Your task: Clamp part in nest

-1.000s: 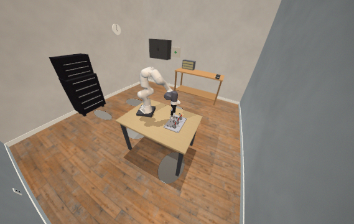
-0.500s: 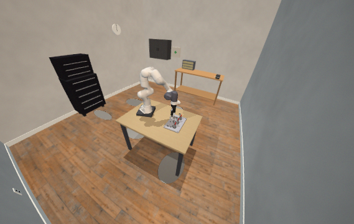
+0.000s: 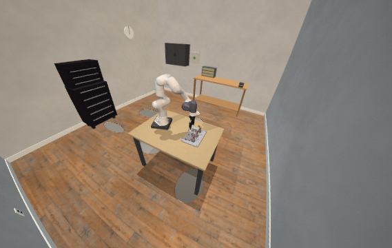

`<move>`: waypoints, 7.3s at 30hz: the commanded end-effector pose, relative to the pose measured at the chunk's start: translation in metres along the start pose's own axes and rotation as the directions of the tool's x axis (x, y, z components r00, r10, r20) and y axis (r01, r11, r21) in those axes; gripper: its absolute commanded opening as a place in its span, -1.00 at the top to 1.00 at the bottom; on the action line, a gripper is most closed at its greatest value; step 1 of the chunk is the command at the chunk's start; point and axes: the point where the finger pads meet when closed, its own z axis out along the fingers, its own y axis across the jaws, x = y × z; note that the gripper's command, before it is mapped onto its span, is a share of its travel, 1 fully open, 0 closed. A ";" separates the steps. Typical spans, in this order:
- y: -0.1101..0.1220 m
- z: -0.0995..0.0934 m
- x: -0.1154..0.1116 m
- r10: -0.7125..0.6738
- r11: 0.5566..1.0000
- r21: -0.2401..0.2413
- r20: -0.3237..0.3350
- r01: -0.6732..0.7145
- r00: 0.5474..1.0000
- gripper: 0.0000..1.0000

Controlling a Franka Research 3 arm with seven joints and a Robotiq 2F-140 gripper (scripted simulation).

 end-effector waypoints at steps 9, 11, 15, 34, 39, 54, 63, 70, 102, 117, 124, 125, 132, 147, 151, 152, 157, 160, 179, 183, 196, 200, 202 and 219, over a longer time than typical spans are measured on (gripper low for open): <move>0.000 0.000 0.001 0.004 1.000 0.001 -0.004 -0.004 1.000 1.00; 0.000 0.000 0.001 0.004 1.000 0.001 -0.004 -0.004 1.000 1.00; 0.000 0.000 0.001 0.004 1.000 0.001 -0.004 -0.004 1.000 1.00; 0.000 0.000 0.001 0.011 1.000 0.001 -0.004 -0.011 1.000 1.00; 0.000 0.000 0.001 0.017 1.000 0.001 -0.004 -0.017 1.000 1.00; 0.000 0.004 0.001 0.017 1.000 0.001 -0.004 -0.017 1.000 1.00; 0.000 0.012 0.002 0.017 1.000 0.001 -0.004 -0.017 1.000 1.00; 0.000 0.023 0.002 0.017 1.000 0.001 -0.004 -0.017 1.000 1.00; 0.000 0.051 0.004 0.017 1.000 0.001 -0.004 -0.017 1.000 1.00; 0.000 0.052 0.004 0.017 1.000 0.001 -0.004 -0.017 1.000 1.00; 0.000 0.052 0.004 0.016 1.000 0.001 -0.004 -0.016 1.000 1.00; 0.000 0.052 0.004 0.016 1.000 0.001 -0.004 -0.016 1.000 1.00; 0.000 0.052 0.004 0.016 1.000 0.001 -0.004 -0.016 1.000 1.00; 0.001 0.052 0.005 0.016 1.000 0.001 -0.004 -0.016 1.000 1.00; 0.001 0.052 0.005 0.016 1.000 0.001 -0.004 -0.016 1.000 1.00; 0.001 0.052 0.005 0.016 1.000 0.001 -0.004 -0.016 1.000 1.00; 0.001 0.051 0.005 0.016 1.000 0.001 -0.004 -0.016 1.000 1.00; 0.001 0.051 0.005 0.016 1.000 0.001 -0.004 -0.016 1.000 1.00; 0.001 0.051 0.007 0.016 1.000 0.001 -0.004 -0.016 1.000 1.00; 0.001 0.051 0.007 0.016 1.000 0.001 -0.004 -0.016 1.000 1.00; 0.001 0.051 0.007 0.016 1.000 0.001 -0.004 -0.016 1.000 1.00; 0.001 0.051 0.007 0.016 1.000 0.001 -0.004 -0.016 1.000 1.00; 0.001 0.051 0.007 0.016 1.000 0.001 -0.004 -0.016 1.000 1.00; 0.001 0.051 0.007 0.014 1.000 0.001 -0.004 -0.014 1.000 1.00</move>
